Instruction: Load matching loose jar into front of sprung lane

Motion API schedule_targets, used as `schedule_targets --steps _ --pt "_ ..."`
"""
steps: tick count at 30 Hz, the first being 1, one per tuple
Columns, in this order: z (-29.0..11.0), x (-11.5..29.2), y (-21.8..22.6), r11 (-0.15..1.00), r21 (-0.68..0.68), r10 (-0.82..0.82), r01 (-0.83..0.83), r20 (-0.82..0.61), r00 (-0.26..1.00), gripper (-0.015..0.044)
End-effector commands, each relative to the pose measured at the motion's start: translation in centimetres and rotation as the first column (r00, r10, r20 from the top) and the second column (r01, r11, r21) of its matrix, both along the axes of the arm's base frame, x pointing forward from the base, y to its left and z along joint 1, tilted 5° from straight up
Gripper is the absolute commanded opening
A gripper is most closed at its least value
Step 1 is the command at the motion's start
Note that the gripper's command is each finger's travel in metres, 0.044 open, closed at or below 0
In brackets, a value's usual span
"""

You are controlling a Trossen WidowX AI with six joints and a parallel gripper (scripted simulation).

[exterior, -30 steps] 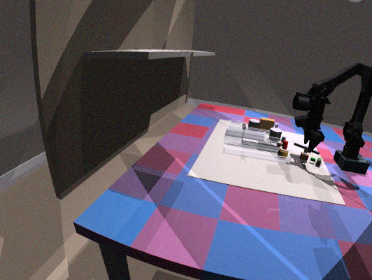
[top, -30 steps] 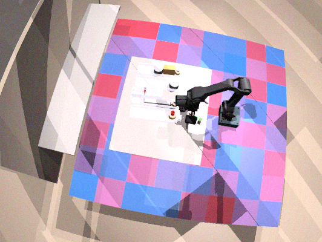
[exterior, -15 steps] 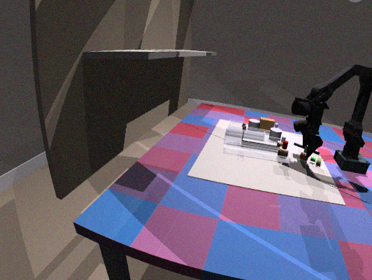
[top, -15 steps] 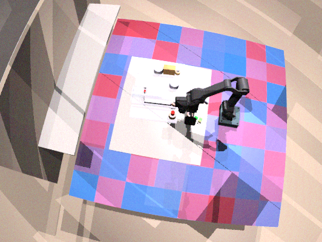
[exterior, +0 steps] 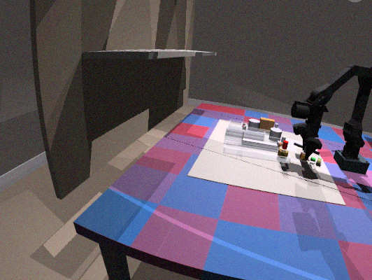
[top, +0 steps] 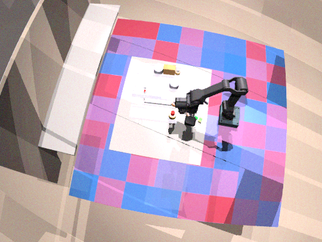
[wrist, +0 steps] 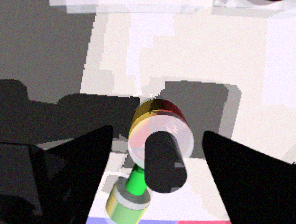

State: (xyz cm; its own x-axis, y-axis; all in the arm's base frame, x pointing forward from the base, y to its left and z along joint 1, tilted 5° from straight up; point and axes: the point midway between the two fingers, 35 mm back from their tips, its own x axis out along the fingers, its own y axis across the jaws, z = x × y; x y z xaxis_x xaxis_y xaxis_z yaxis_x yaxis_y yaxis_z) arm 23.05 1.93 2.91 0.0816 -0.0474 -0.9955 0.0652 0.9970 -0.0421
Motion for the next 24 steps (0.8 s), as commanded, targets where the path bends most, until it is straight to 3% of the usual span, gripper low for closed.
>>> schedule_targets --steps 1,8,12,24 --pt "0.0 0.0 0.0 1.0 -0.003 0.005 -0.005 0.002 1.0 0.0177" --pt "0.0 0.0 0.0 1.0 -0.003 0.005 -0.005 0.002 1.0 0.0111" --pt "0.8 0.2 0.0 1.0 -0.003 0.005 -0.005 0.002 1.0 0.0006" --pt "7.7 -0.1 -0.2 1.0 -0.003 0.005 -0.005 0.002 1.0 0.0"
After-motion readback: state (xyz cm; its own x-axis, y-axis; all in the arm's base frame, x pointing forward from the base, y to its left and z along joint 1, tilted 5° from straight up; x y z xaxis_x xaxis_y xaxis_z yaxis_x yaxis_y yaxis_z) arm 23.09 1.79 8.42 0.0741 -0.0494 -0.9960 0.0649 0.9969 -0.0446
